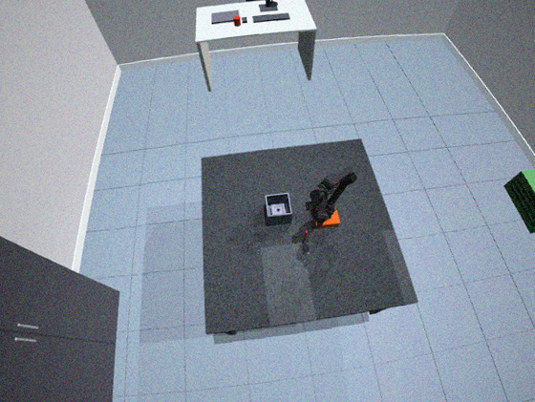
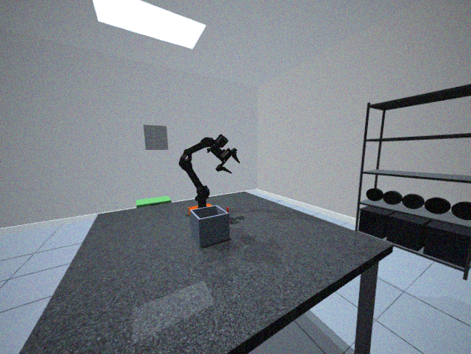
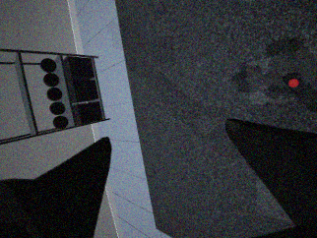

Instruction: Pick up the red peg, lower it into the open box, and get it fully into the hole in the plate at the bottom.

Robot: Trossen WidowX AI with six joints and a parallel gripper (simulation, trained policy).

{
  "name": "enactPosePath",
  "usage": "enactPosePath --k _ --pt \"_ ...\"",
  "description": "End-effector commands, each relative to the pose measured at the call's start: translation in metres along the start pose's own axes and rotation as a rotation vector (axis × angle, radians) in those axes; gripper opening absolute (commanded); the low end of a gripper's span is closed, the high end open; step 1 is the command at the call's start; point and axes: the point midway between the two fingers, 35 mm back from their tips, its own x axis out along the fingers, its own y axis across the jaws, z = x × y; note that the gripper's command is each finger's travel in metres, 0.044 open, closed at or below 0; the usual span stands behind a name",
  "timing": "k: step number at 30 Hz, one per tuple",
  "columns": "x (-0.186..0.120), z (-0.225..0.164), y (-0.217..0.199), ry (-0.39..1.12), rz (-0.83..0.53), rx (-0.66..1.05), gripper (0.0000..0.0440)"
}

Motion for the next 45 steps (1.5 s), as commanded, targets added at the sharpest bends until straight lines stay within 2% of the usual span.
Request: enactPosePath --k 1,15,28,36,45 --pt "0.012 0.007 -0.017 -0.002 -0.065 0.115 0.0435" --pt "0.05 0.018 -0.08 -0.021 -0.286 0.55 0.044" --pt "0.077 0.003 -0.132 -0.029 -0.511 0.897 0.044" --pt "0.089 -0.01 -0.156 -0.046 -0.653 1.037 0.044" --pt "0.102 -0.018 -0.179 -0.084 -0.766 1.104 0.044"
